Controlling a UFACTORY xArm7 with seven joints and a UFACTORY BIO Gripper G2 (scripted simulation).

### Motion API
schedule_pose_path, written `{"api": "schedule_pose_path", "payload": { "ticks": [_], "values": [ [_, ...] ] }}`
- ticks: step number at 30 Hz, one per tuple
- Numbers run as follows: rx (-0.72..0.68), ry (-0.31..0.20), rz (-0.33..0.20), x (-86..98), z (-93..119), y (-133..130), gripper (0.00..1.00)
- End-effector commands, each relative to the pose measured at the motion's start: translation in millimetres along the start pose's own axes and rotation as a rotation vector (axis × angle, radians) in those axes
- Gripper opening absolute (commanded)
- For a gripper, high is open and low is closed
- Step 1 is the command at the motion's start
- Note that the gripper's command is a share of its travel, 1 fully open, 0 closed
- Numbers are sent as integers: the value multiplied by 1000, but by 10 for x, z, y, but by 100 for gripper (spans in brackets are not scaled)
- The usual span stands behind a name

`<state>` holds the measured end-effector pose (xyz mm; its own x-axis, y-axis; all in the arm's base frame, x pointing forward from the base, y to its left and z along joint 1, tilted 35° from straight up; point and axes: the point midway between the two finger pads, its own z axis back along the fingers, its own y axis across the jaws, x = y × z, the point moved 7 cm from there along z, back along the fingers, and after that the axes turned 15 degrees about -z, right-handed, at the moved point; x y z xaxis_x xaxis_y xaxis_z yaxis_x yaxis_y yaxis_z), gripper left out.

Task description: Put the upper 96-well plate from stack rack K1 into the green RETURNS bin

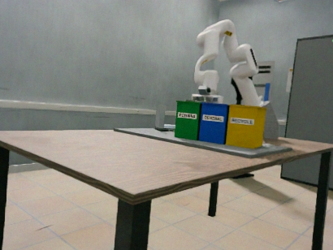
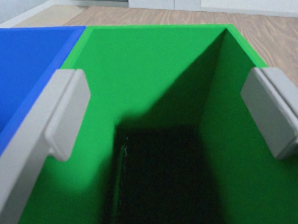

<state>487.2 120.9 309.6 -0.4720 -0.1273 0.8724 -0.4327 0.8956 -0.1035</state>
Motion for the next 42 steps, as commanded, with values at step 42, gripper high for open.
{"api": "schedule_pose_path", "payload": {
  "ticks": [42],
  "values": [
    [1,-2,0,249,-7,67,18]
  ]
}}
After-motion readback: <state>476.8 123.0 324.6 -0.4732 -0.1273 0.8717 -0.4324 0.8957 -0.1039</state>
